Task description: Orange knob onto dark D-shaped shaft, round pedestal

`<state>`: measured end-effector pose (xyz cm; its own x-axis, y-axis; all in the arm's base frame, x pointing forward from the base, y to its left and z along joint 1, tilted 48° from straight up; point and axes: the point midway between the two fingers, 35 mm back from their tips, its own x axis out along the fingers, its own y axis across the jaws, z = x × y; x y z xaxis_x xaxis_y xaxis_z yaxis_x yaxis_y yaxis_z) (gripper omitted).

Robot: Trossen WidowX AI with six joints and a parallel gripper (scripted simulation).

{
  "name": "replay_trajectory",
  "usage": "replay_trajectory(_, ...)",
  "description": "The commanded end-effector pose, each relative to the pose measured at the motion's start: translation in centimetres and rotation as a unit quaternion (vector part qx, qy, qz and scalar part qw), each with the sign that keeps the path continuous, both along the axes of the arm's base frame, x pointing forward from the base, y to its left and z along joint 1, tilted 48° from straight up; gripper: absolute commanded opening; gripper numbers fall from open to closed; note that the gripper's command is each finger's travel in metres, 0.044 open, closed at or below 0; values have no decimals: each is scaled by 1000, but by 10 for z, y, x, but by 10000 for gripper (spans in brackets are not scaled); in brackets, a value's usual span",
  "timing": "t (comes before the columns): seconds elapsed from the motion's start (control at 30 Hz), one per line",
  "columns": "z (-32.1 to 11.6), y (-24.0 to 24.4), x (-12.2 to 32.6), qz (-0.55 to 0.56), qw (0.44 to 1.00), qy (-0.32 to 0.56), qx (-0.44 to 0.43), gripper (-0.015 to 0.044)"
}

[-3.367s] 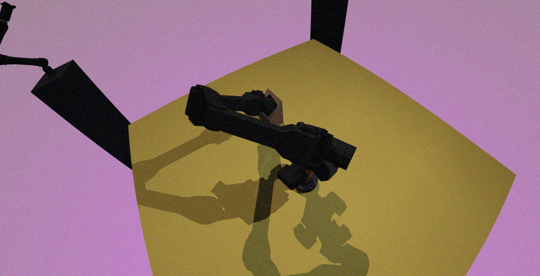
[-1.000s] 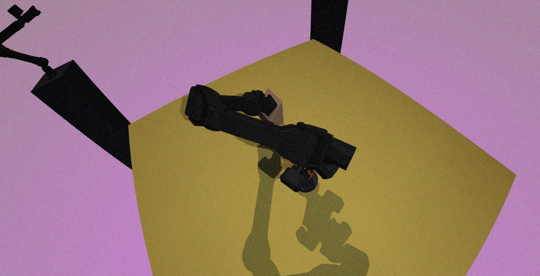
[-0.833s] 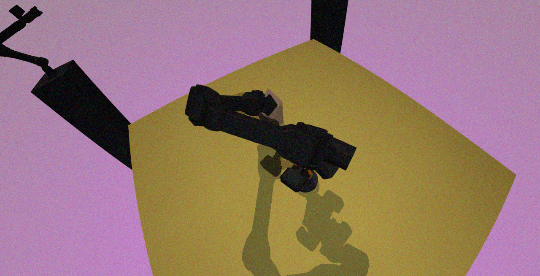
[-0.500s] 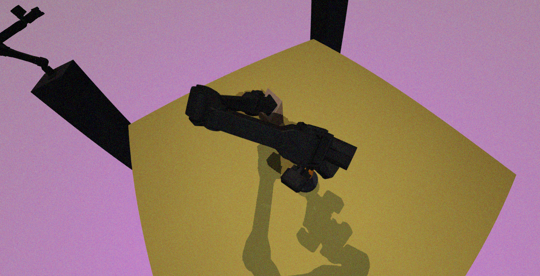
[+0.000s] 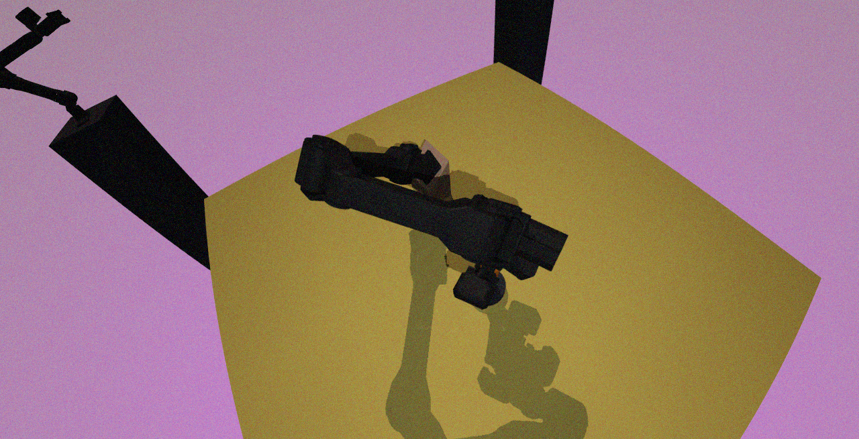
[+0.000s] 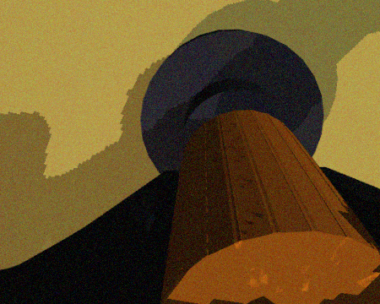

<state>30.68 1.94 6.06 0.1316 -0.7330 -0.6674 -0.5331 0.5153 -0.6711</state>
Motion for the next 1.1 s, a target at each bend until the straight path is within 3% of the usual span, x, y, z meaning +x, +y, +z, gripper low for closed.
replay_trajectory(0.0,0,0,0,3,1000,1,1,0)
replay_trajectory(0.43,2,2,0,3,1000,1,1,0)
replay_trajectory(0.67,1,3,2,69,995,73,-12,0)
replay_trajectory(1.07,1,1,0,73,994,77,-13,0)
